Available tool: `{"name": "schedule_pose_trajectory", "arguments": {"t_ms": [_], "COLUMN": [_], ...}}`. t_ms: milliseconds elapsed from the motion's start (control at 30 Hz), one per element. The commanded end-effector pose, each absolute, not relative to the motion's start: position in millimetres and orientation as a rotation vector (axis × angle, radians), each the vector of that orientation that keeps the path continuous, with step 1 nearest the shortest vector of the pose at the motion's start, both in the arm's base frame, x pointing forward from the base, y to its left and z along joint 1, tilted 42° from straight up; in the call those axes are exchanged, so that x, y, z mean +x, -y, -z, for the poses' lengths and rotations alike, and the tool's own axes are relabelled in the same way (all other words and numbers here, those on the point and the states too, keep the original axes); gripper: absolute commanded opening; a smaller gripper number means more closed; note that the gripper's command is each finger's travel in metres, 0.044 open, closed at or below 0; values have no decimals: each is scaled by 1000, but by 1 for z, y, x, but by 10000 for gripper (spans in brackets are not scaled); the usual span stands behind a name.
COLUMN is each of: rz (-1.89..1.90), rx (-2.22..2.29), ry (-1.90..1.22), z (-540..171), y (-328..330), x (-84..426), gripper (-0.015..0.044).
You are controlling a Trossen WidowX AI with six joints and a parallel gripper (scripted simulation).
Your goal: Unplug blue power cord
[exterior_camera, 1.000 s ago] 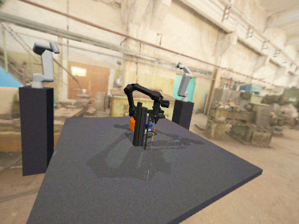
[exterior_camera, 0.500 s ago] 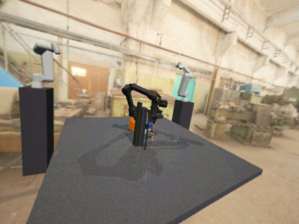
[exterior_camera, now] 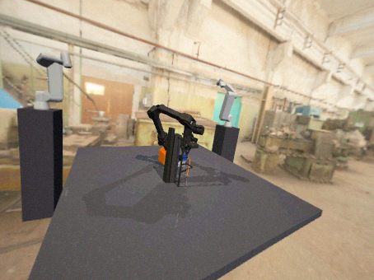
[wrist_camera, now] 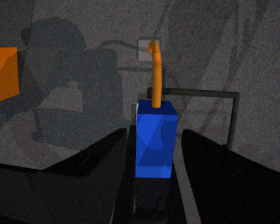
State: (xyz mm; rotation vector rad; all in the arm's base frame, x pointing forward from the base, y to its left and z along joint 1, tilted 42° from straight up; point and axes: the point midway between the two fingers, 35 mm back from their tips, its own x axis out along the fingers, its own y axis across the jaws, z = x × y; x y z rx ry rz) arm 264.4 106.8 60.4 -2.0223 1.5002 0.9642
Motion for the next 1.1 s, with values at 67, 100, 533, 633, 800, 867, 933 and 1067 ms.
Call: {"name": "schedule_pose_trajectory", "arguments": {"t_ms": [67,100,533,633,800,867,933,1067], "rz": [-966,-966,-963,-963,-963,-964,-964,-965], "rx": [-2027,-2027,-2022,-2022,-2022,-2022,-2022,-2022], "ry": [-1505,-1505,-1500,-1500,-1500,-1499,-1499,-1499], "z": [-56,-55,-53,-53,-53,-52,-50,-46], "y": [-101,-100,-100,-100,-100,-102,-104,-109], "x": [265,265,266,266,266,266,265,264], "gripper": [160,160,61,41,0,0,0,0]}}
